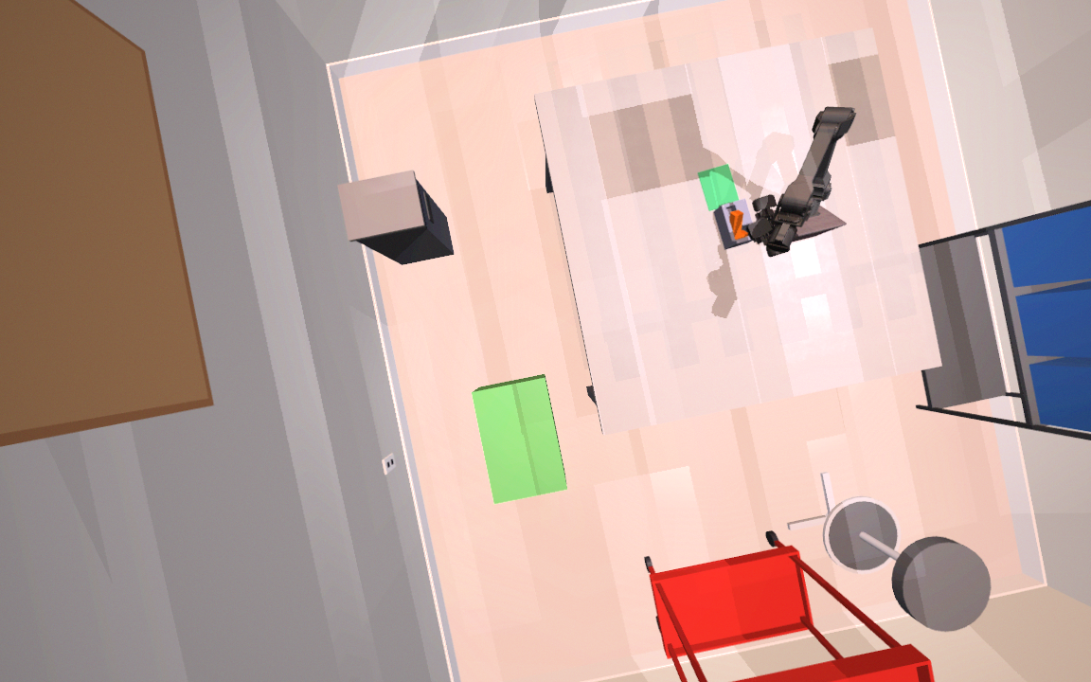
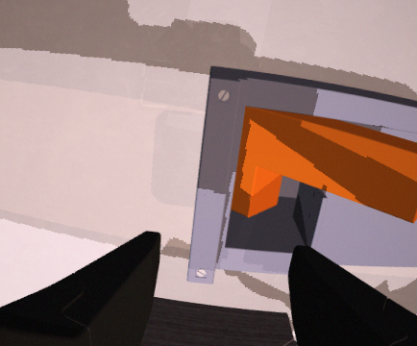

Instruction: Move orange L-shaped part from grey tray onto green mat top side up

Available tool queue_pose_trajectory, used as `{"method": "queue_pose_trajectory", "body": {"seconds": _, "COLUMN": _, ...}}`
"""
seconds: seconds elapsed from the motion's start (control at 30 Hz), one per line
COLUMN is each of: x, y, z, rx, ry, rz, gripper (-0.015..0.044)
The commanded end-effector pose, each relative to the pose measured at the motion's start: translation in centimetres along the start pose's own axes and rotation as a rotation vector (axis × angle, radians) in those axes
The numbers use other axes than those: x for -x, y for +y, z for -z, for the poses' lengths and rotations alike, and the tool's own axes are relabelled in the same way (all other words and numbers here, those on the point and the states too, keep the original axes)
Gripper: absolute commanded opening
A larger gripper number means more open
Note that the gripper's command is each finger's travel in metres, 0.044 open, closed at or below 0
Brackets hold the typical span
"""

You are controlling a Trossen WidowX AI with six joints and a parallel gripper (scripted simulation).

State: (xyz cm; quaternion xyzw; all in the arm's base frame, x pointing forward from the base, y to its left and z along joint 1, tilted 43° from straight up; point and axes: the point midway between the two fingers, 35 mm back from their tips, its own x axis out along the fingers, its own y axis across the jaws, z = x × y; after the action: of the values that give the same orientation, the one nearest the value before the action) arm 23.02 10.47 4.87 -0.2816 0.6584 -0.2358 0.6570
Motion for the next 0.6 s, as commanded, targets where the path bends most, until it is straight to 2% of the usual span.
{"method": "queue_pose_trajectory", "body": {"seconds": 0.0, "x": 0.0, "y": 0.0, "z": 0.0, "rx": 0.001, "ry": 0.000, "rz": 0.001, "gripper": 0.0180}}
{"method": "queue_pose_trajectory", "body": {"seconds": 0.13, "x": 0.0, "y": 0.0, "z": 0.0, "rx": 0.001, "ry": 0.000, "rz": 0.001, "gripper": 0.0180}}
{"method": "queue_pose_trajectory", "body": {"seconds": 0.23, "x": 0.0, "y": -0.5, "z": -0.1, "rx": -0.105, "ry": 0.000, "rz": -0.001, "gripper": 0.0259}}
{"method": "queue_pose_trajectory", "body": {"seconds": 0.27, "x": 0.0, "y": -0.8, "z": -0.2, "rx": -0.176, "ry": 0.000, "rz": -0.001, "gripper": 0.0280}}
{"method": "queue_pose_trajectory", "body": {"seconds": 0.57, "x": 0.3, "y": -5.3, "z": -1.0, "rx": -1.099, "ry": 0.001, "rz": -0.005, "gripper": 0.0280}}
